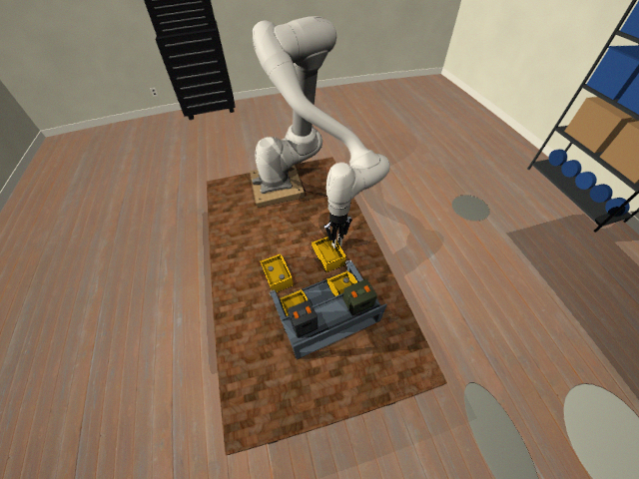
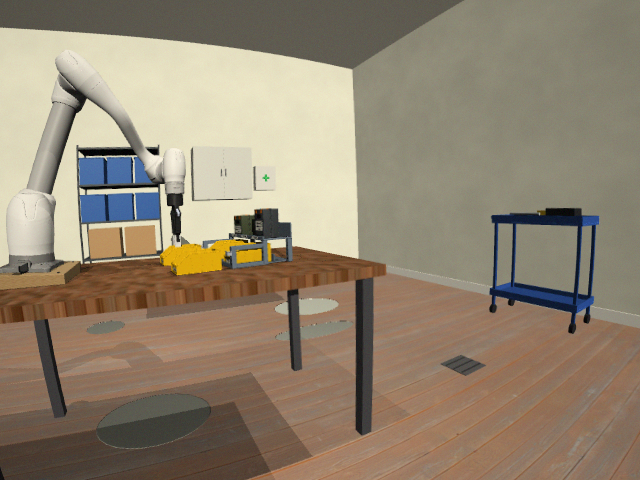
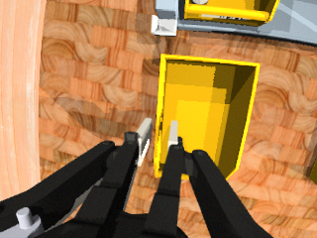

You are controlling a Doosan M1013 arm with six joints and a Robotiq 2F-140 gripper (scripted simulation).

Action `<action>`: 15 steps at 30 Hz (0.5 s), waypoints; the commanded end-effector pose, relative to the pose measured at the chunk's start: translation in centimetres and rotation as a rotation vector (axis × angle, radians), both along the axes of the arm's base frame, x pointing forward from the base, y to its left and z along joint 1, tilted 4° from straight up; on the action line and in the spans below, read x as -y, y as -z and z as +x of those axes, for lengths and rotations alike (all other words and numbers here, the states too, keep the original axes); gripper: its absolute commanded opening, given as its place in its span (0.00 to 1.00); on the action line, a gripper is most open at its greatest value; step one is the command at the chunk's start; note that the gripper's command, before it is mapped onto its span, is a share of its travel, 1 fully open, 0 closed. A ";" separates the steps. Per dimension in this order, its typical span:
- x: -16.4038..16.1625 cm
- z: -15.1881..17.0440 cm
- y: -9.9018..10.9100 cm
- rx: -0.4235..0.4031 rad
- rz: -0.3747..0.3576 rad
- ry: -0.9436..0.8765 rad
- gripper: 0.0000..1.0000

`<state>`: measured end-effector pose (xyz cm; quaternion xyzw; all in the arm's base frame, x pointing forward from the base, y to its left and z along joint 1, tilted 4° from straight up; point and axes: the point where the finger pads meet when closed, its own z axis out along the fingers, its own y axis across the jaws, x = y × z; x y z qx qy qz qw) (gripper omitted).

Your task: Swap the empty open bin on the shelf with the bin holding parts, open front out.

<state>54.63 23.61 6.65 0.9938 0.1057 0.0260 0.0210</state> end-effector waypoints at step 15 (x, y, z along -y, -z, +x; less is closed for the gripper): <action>-0.1 0.1 -2.9 0.004 0.000 0.000 0.24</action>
